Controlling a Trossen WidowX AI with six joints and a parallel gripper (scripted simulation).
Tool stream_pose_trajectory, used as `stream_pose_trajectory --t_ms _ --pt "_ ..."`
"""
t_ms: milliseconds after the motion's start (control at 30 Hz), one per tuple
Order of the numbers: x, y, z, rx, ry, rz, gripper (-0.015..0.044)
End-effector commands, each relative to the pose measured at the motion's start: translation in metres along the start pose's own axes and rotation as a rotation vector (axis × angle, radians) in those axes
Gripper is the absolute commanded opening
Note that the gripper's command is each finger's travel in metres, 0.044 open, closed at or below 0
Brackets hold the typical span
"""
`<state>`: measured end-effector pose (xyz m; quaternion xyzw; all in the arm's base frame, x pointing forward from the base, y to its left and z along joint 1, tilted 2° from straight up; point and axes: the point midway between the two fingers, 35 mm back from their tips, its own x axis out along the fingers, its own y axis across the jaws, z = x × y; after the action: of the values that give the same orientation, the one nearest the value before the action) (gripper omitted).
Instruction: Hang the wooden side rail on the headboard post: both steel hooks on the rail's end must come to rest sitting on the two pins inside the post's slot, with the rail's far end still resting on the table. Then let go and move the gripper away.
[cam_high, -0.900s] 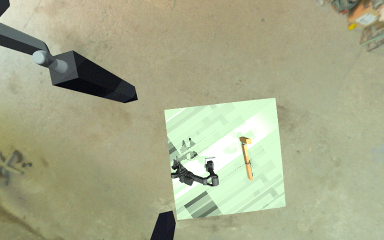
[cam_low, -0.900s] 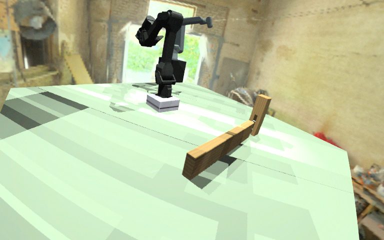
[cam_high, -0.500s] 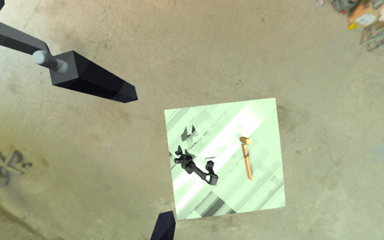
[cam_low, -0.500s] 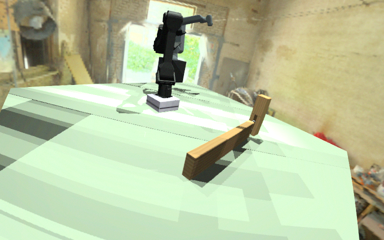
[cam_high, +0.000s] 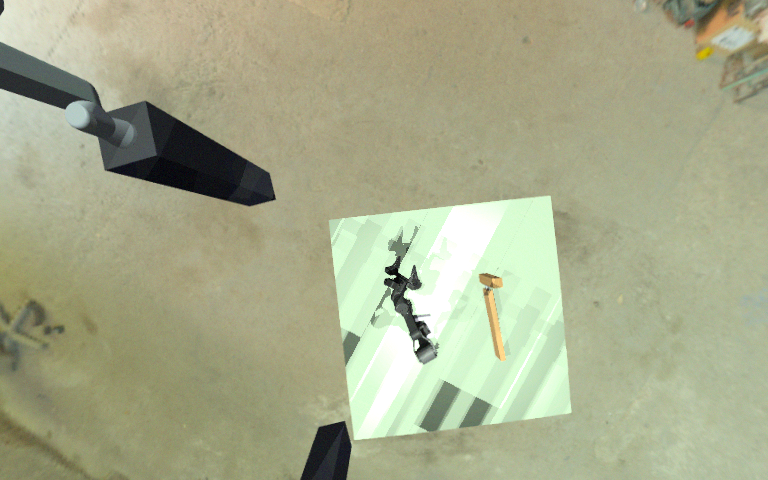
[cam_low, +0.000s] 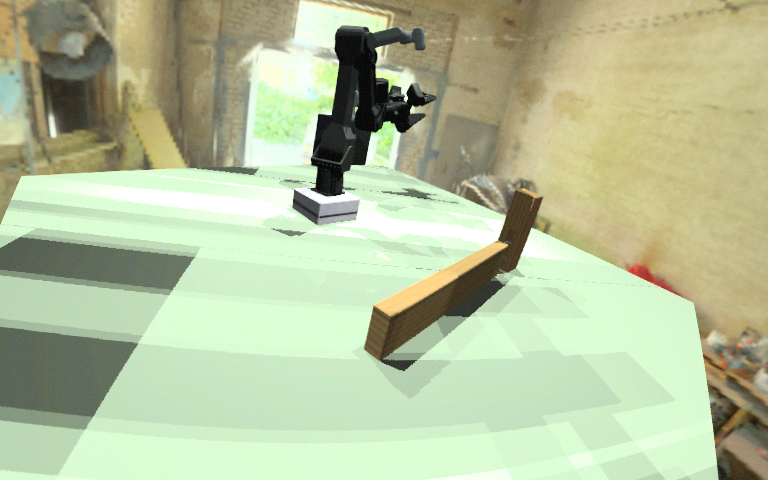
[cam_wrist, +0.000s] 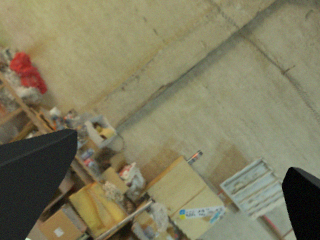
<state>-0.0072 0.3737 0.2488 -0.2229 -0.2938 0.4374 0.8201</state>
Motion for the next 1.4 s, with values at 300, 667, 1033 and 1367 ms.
stream_pose_trajectory --t_ms 300,667,1033,1367 --pt "0.023 -0.083 -0.179 0.146 0.281 -0.13 0.044" --pt "-0.048 -0.166 -0.314 0.419 0.561 -0.334 0.044" --pt "-0.157 -0.213 -0.383 0.762 0.746 -0.624 0.044" --pt "-0.157 -0.213 -0.383 0.762 0.746 -0.624 0.044"
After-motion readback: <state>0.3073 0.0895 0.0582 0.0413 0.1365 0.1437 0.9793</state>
